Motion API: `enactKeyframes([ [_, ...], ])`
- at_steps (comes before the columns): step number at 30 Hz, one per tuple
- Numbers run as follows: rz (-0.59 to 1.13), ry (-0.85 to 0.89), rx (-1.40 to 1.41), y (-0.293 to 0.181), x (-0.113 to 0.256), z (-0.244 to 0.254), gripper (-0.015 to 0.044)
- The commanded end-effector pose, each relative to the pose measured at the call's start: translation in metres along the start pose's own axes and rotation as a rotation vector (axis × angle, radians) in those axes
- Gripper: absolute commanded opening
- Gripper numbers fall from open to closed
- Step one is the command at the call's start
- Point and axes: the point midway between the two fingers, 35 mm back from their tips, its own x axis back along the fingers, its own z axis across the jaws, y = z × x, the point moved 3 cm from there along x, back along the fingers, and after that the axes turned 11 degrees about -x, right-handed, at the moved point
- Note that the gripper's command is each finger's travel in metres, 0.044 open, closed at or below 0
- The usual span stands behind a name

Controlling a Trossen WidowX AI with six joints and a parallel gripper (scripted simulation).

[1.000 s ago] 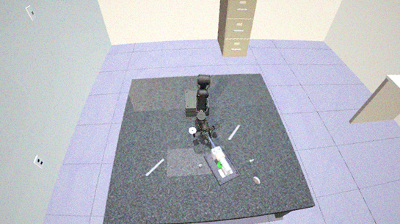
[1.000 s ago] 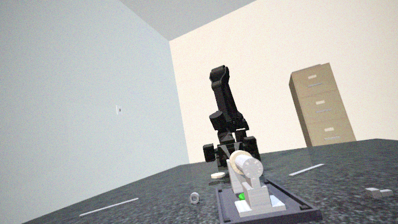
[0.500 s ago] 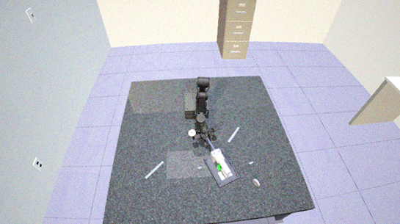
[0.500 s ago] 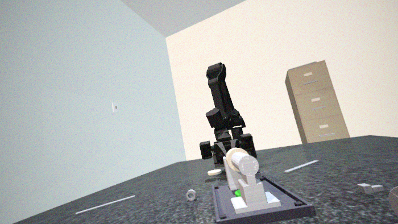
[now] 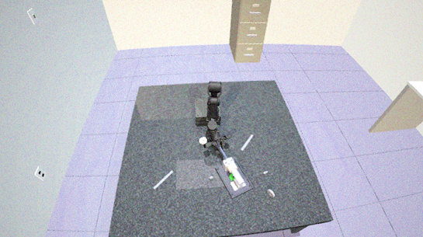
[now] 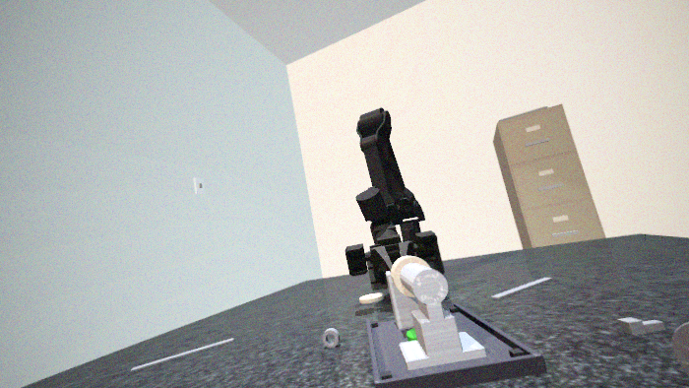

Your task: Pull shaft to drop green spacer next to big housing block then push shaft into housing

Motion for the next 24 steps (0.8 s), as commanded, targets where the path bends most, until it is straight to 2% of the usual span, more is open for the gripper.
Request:
enactKeyframes([
  [1,0.006,-0.004,0.003,-0.0020,-0.0017,-0.0008,0.0000],
  [24,0.006,-0.004,0.003,-0.0006,0.0003,-0.0004,0.0000],
])
